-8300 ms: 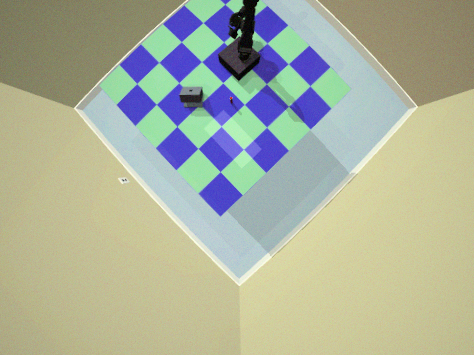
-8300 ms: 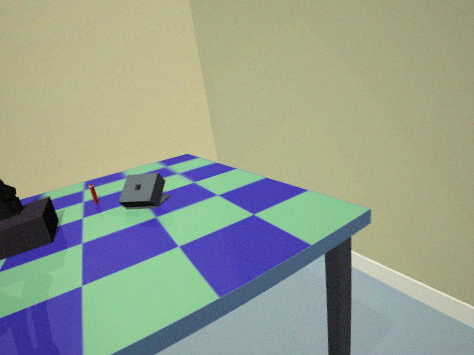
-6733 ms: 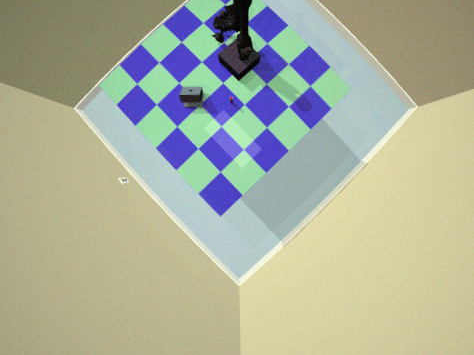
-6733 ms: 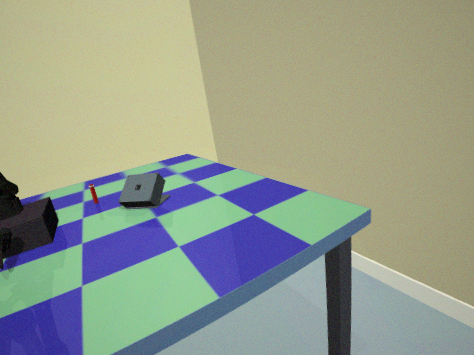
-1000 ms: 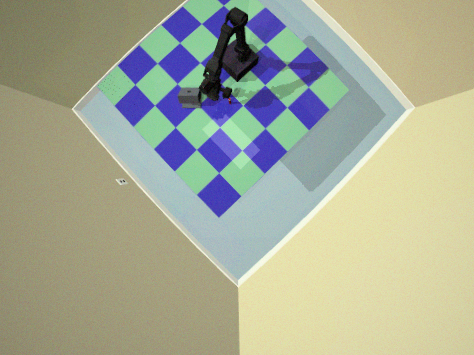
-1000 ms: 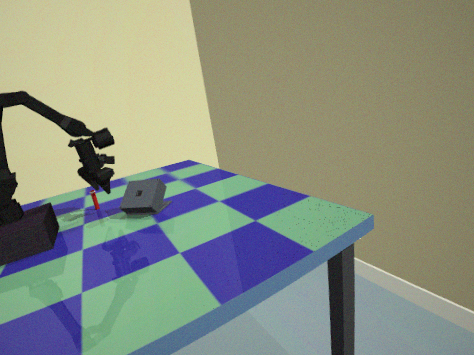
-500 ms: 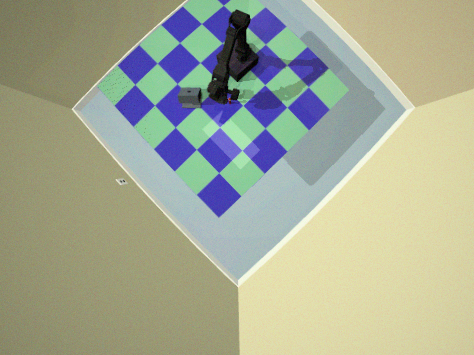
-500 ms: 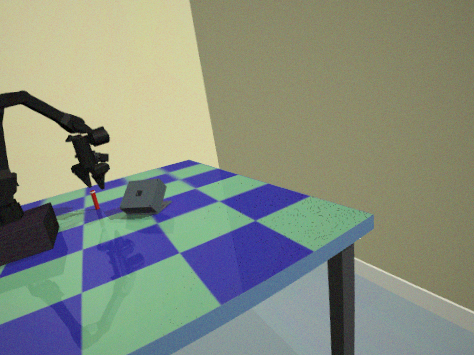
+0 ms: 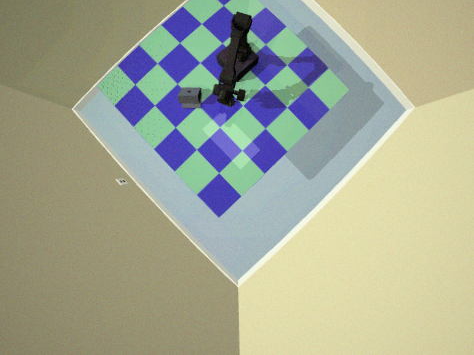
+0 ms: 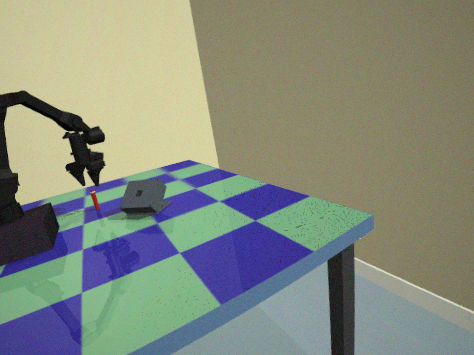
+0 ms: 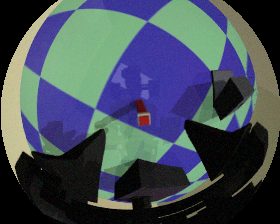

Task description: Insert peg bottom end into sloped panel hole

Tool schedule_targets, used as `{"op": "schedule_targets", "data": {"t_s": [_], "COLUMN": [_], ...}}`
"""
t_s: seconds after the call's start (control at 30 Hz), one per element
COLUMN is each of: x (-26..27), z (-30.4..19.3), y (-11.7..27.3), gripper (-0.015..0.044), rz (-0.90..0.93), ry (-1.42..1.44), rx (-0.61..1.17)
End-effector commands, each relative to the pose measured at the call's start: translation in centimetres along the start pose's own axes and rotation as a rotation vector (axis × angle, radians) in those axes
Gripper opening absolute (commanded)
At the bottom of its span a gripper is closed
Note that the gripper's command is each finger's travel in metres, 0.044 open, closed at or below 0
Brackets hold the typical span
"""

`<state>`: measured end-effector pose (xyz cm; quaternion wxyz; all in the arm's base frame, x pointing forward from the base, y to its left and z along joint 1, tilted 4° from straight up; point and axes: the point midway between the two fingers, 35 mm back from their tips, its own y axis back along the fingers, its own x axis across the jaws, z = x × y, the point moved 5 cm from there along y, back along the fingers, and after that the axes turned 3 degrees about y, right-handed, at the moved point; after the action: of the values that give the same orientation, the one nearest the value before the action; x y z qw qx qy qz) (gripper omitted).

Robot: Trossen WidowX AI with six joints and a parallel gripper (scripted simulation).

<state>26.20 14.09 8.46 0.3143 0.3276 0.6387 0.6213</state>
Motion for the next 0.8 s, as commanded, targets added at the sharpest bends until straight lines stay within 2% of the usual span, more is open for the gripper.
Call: {"op": "schedule_targets", "data": {"t_s": [0.0, 0.77], "x": [0.0, 0.0], "z": [0.0, 0.1], "y": [-0.4, -4.1], "gripper": [0.0440, 0.0440], "rz": [-0.004, -0.004], "ry": [-0.003, -0.003], "rx": [0.004, 0.004]}}
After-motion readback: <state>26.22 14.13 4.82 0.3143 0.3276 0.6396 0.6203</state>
